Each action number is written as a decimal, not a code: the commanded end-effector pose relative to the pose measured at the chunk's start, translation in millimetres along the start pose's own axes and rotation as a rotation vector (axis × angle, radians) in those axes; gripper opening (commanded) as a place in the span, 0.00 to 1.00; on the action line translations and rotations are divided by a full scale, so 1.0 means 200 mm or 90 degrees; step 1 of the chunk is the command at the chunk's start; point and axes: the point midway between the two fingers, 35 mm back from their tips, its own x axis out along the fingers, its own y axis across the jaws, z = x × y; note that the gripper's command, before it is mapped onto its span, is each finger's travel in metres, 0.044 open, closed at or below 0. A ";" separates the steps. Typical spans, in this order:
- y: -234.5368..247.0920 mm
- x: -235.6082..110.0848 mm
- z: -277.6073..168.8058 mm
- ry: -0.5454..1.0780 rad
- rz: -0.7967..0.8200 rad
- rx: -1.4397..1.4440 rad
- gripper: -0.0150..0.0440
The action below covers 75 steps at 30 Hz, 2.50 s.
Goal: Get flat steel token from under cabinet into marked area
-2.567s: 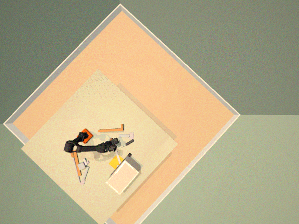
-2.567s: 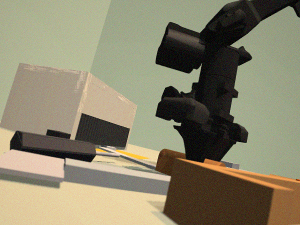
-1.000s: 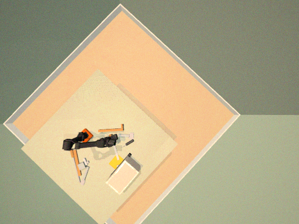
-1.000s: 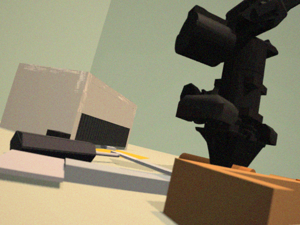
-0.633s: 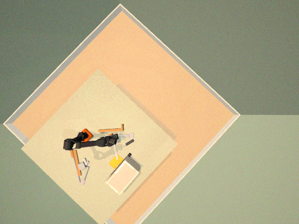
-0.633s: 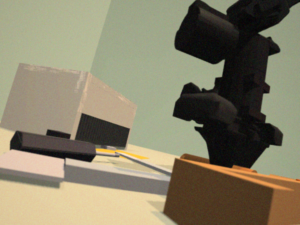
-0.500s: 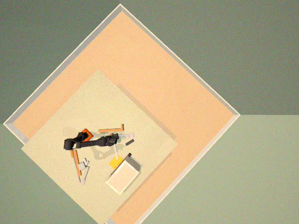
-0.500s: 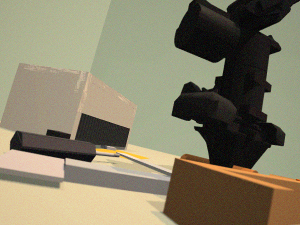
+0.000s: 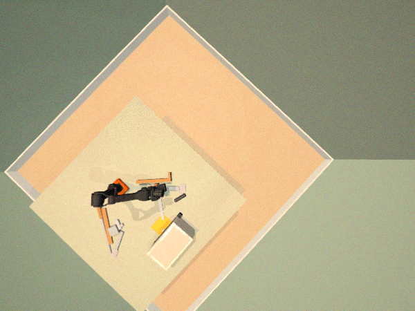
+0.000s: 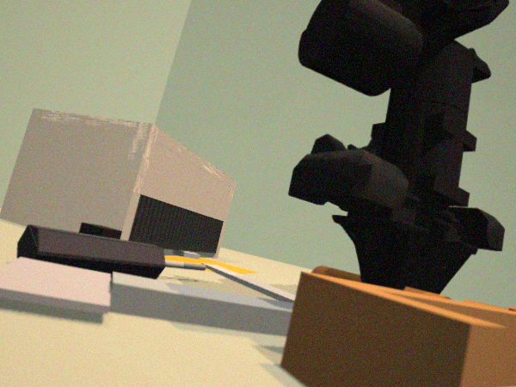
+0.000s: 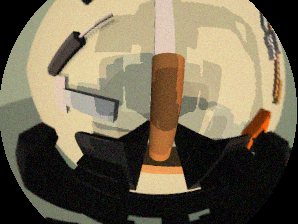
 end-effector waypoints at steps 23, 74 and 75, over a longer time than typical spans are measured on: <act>0.14 -0.02 -0.11 0.003 0.008 0.008 0.25; 0.17 -0.02 0.12 0.000 0.009 0.009 0.25; 0.17 -0.02 0.13 0.000 0.009 0.009 0.25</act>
